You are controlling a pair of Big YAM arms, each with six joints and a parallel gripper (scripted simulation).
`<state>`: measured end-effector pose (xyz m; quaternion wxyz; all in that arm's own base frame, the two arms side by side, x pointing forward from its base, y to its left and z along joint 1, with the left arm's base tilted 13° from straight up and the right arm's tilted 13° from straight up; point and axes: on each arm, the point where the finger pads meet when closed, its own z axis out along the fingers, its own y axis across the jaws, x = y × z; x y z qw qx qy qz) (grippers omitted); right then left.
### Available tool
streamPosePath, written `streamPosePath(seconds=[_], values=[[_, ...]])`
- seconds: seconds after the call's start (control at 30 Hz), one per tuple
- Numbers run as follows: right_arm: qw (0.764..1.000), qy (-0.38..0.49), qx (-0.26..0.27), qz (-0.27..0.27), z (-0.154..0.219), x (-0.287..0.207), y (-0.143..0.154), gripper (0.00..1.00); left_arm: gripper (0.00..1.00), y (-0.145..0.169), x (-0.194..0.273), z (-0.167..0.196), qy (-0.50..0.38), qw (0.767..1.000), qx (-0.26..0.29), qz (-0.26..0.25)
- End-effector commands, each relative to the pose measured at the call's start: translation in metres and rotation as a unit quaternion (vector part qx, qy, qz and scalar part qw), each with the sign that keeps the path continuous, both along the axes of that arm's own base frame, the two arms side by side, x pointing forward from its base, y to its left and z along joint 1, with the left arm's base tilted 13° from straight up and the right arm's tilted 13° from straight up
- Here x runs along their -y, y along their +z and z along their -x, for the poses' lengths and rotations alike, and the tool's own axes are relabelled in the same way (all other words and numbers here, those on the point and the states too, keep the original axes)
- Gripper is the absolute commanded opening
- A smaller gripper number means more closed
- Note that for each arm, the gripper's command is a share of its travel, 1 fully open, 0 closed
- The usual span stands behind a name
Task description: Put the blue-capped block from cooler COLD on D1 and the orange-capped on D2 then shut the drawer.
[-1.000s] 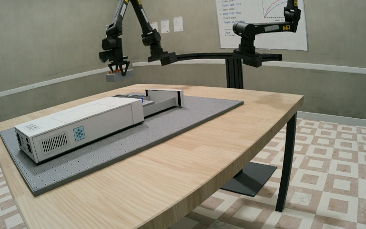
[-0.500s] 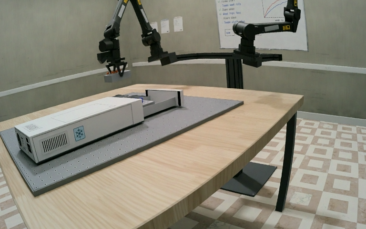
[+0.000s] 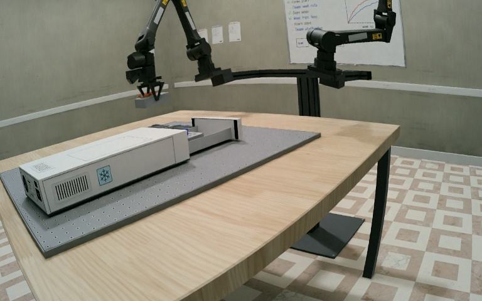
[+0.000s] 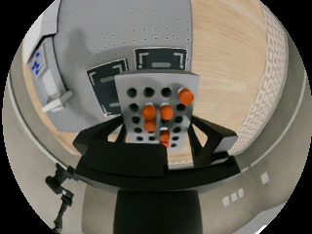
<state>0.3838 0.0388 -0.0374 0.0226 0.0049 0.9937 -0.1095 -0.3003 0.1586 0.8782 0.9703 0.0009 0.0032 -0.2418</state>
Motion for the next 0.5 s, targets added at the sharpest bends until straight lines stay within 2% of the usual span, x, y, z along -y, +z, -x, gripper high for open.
streamPosePath(seconds=[0.0,0.47], values=[[0.998,0.017,0.054,-0.014,-0.038,0.004,0.046,0.00,0.00,0.008,0.010,-0.021,-0.001,1.000,-0.015,-0.009],[0.997,0.030,0.065,-0.014,-0.042,-0.005,0.044,0.00,0.00,0.008,0.010,-0.021,-0.001,1.000,-0.015,-0.009]])
